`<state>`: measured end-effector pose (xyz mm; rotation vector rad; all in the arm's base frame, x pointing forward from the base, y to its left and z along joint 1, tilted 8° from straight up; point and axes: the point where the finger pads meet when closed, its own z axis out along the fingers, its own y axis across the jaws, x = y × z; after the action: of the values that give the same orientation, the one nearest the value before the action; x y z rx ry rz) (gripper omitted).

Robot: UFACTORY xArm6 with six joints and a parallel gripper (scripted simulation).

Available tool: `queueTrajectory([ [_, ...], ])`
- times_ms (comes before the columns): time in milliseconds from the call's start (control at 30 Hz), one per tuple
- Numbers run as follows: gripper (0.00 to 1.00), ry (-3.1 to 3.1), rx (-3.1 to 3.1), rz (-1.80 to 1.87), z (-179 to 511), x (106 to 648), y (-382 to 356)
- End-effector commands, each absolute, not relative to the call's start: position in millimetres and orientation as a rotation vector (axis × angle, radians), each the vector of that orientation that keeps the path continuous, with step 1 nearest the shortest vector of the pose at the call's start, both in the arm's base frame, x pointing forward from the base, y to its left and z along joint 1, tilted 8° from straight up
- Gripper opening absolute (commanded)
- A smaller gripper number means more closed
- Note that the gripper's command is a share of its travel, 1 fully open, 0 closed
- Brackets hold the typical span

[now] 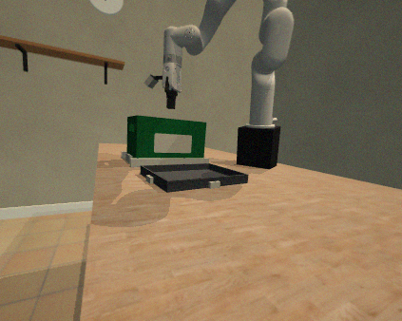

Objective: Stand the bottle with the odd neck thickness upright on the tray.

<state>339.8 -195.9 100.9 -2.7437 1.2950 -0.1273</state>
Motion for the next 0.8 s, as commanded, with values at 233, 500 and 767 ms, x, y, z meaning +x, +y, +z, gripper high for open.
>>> queueTrajectory([
  [233,0.0,1.29,-2.74,-0.145,92,279,-210],
  [500,0.65,1.29,-2.74,-0.145,92,279,-210],
  [767,0.65,1.29,-2.74,-0.145,92,279,-210],
])
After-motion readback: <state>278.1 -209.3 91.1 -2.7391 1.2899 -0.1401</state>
